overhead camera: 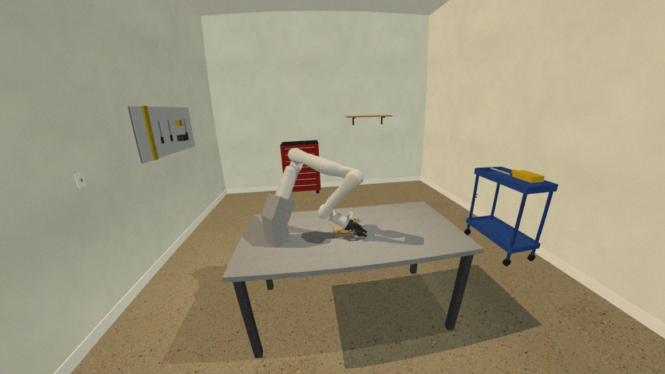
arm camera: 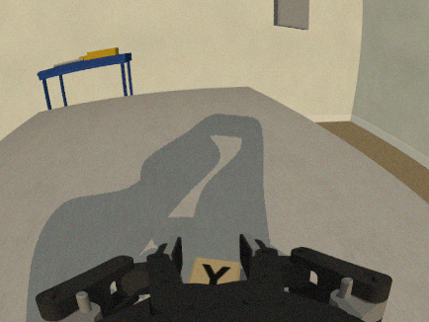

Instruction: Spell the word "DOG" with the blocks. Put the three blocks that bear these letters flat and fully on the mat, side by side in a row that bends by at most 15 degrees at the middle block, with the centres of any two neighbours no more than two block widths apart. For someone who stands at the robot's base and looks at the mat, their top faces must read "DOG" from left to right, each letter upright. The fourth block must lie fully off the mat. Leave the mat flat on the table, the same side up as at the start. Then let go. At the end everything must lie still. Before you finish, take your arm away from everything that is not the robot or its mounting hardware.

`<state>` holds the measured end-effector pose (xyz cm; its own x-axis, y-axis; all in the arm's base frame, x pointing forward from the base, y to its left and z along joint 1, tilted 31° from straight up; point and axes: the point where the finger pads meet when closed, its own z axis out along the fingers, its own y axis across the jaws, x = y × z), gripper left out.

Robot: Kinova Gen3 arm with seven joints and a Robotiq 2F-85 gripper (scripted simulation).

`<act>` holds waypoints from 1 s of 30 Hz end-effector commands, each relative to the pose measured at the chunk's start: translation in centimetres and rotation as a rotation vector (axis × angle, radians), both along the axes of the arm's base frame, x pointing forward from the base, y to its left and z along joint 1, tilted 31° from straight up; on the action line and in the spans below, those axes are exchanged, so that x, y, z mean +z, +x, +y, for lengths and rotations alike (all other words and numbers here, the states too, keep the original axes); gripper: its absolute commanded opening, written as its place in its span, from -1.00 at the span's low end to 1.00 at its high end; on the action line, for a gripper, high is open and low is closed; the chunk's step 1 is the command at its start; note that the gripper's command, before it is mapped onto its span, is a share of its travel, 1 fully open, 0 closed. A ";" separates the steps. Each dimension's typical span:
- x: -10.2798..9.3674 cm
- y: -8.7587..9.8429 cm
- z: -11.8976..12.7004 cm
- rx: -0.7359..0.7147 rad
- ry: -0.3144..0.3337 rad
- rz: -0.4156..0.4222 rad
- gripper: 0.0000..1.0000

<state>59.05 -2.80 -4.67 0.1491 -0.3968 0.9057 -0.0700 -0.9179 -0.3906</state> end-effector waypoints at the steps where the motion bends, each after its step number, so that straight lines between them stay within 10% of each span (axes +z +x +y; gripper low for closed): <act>1: -0.2 0.1 0.3 0.004 0.004 0.006 -0.07; 30: 4.0 -2.0 -1.3 0.005 0.006 0.008 -0.07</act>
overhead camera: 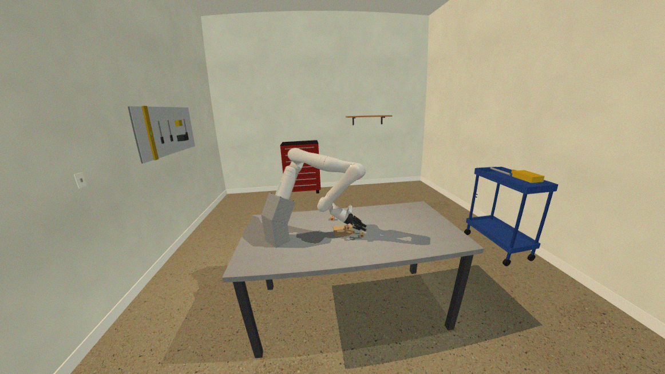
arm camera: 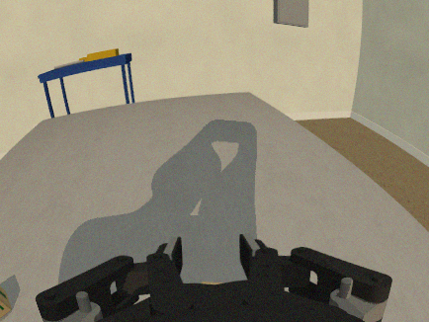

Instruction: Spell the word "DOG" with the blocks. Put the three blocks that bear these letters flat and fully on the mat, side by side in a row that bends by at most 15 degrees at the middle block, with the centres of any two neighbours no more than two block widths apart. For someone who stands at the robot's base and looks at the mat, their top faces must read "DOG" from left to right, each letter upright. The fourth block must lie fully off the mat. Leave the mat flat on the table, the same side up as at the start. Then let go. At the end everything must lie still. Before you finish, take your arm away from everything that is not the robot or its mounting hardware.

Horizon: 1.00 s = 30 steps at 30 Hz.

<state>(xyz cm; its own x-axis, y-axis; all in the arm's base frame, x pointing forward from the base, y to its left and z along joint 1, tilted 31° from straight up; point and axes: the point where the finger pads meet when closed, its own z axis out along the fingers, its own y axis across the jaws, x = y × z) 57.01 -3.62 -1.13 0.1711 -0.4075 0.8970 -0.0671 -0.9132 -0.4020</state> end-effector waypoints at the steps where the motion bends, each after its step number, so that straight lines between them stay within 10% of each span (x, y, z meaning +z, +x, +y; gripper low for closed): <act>1: 0.5 0.1 -0.5 -0.006 -0.008 -0.011 -0.07; 30: 1.0 -0.1 -1.0 0.059 0.000 0.155 -0.07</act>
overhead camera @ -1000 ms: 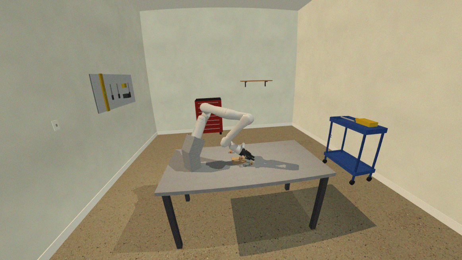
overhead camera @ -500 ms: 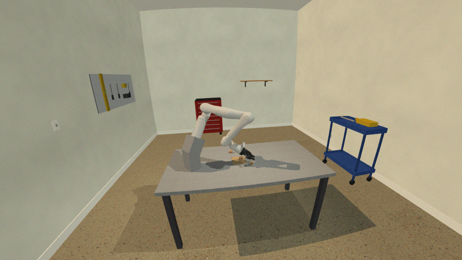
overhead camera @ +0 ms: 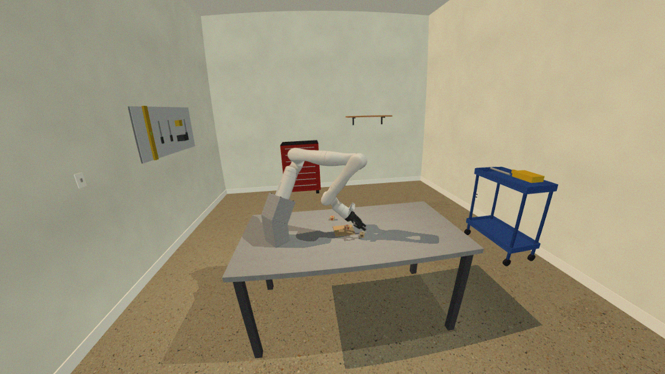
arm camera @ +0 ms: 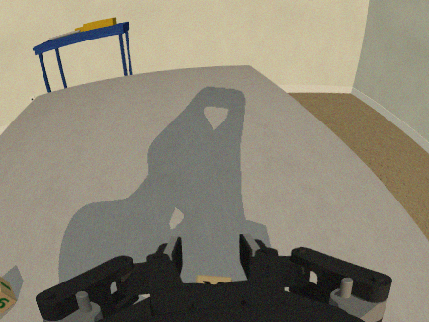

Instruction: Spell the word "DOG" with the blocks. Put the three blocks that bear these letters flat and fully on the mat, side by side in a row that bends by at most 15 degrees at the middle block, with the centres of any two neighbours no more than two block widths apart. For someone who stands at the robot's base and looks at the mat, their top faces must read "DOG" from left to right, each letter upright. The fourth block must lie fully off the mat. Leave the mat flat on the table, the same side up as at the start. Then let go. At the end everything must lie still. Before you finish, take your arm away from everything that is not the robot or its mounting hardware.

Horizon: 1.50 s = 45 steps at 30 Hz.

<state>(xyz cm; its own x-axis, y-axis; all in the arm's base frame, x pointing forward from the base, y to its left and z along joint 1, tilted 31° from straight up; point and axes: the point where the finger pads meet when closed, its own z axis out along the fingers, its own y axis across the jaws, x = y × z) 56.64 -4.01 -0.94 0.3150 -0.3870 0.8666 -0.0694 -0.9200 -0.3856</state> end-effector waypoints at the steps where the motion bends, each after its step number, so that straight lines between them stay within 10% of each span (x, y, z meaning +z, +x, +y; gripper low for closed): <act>1: 0.9 0.3 -0.6 0.008 0.008 0.030 -0.07; 45: 2.7 -0.2 -1.3 0.247 0.055 0.590 -0.07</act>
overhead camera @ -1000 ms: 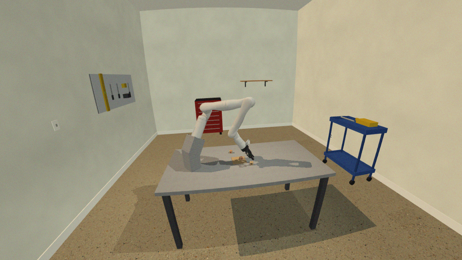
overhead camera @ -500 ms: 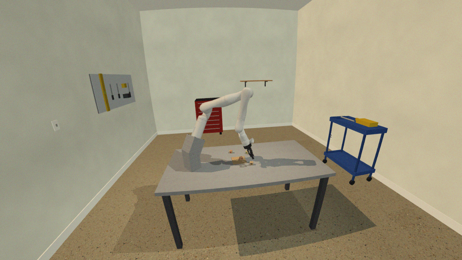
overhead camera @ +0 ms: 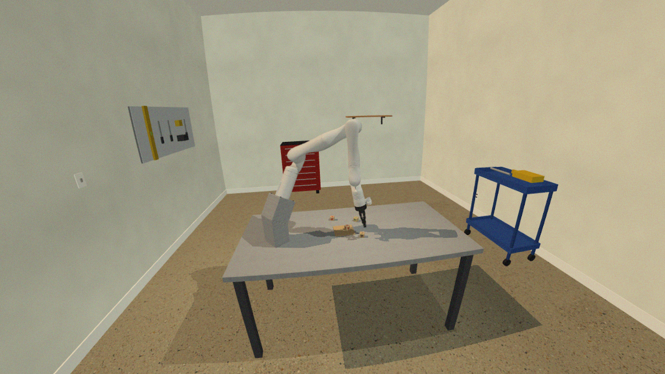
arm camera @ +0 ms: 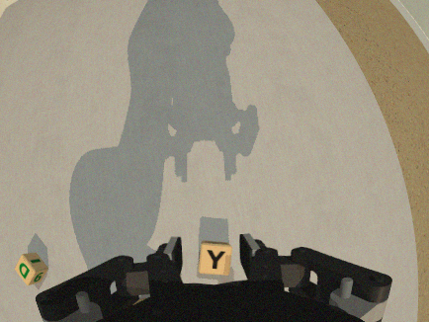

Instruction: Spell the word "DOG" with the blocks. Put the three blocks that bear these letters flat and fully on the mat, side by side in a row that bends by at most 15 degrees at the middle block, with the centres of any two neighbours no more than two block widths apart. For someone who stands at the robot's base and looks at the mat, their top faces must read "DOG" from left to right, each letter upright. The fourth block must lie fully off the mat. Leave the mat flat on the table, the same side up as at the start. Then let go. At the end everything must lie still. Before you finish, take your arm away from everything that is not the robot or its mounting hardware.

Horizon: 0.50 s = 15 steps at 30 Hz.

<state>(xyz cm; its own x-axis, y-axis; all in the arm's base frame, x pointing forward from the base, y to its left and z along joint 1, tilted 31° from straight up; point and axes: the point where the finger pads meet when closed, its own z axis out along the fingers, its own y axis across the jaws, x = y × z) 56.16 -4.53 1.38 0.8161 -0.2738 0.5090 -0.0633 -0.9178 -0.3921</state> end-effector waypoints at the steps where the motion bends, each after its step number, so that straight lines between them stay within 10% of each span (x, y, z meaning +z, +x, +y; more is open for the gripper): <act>1: 0.4 0.2 -0.8 -0.002 0.006 0.022 -0.07; 15: 0.6 0.0 -0.9 0.049 0.020 0.157 -0.07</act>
